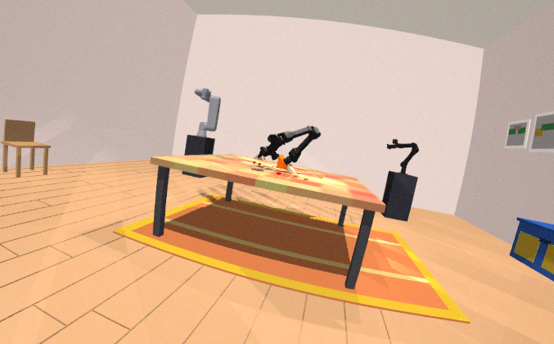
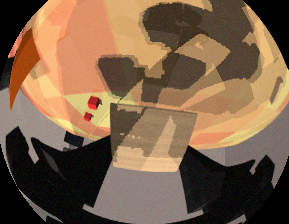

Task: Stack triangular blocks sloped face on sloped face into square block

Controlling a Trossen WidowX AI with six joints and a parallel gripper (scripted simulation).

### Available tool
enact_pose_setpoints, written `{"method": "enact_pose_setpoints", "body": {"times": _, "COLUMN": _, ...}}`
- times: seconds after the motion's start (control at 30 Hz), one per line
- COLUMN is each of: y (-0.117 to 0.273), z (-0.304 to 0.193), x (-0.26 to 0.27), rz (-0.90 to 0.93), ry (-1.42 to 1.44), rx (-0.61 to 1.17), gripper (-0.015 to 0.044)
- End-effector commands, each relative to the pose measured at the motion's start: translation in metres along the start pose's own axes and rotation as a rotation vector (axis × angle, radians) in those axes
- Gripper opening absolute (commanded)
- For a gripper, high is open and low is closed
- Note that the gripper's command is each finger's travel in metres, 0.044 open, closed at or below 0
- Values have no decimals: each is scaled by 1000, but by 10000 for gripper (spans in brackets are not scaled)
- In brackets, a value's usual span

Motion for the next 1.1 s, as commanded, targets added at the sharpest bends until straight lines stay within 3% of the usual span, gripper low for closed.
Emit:
{"method": "enact_pose_setpoints", "body": {"times": 0.0, "y": 16, "z": -14, "x": 2, "rz": -8, "ry": 1, "rx": 13, "gripper": 0}}
{"method": "enact_pose_setpoints", "body": {"times": 0.2, "y": 34, "z": -30, "x": 8, "rz": -7, "ry": 1, "rx": 14, "gripper": 0}}
{"method": "enact_pose_setpoints", "body": {"times": 0.53, "y": 32, "z": -29, "x": 9, "rz": -2, "ry": -23, "rx": 0, "gripper": 0}}
{"method": "enact_pose_setpoints", "body": {"times": 1.07, "y": 27, "z": -39, "x": 9, "rz": 52, "ry": -530, "rx": -115, "gripper": 0}}
Point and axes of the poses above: the point midway between the two fingers, 35 mm back from their tips, its own y axis back along the fingers, its own x axis across the jaws, z = x × y, the point moved 6 cm from there along y, back along the fingers, and after that the axes turned 10 degrees about y, right-handed, at the moved point
